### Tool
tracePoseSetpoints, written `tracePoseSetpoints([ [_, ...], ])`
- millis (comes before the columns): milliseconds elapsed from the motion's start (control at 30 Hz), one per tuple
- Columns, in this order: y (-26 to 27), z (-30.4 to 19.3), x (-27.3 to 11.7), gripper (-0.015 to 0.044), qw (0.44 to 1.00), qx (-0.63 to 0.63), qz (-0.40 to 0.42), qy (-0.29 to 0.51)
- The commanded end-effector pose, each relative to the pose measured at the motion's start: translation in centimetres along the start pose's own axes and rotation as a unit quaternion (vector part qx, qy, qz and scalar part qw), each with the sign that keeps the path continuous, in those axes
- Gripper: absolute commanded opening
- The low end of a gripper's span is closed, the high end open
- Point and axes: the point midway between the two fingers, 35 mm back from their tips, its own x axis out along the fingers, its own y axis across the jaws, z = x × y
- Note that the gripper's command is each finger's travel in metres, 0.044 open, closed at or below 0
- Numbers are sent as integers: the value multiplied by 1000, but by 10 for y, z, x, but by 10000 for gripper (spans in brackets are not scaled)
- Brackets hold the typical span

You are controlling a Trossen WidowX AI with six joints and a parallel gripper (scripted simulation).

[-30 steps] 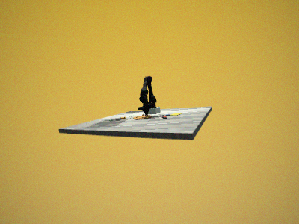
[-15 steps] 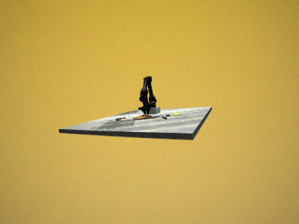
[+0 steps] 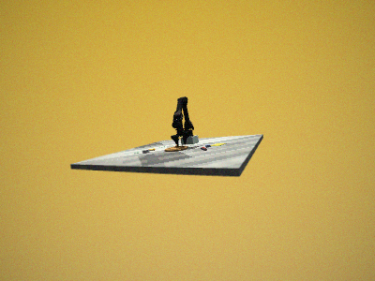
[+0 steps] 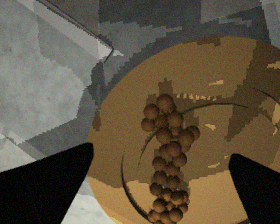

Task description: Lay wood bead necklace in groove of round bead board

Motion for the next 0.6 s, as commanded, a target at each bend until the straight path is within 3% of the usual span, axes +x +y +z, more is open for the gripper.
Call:
tracePoseSetpoints([
  [0,-1,1,-2,440,1000,2,-1,-2],
  [467,-1,1,-2,440,1000,2,-1,-2],
  [567,-2,1,-3,361,997,76,-1,-2],
])
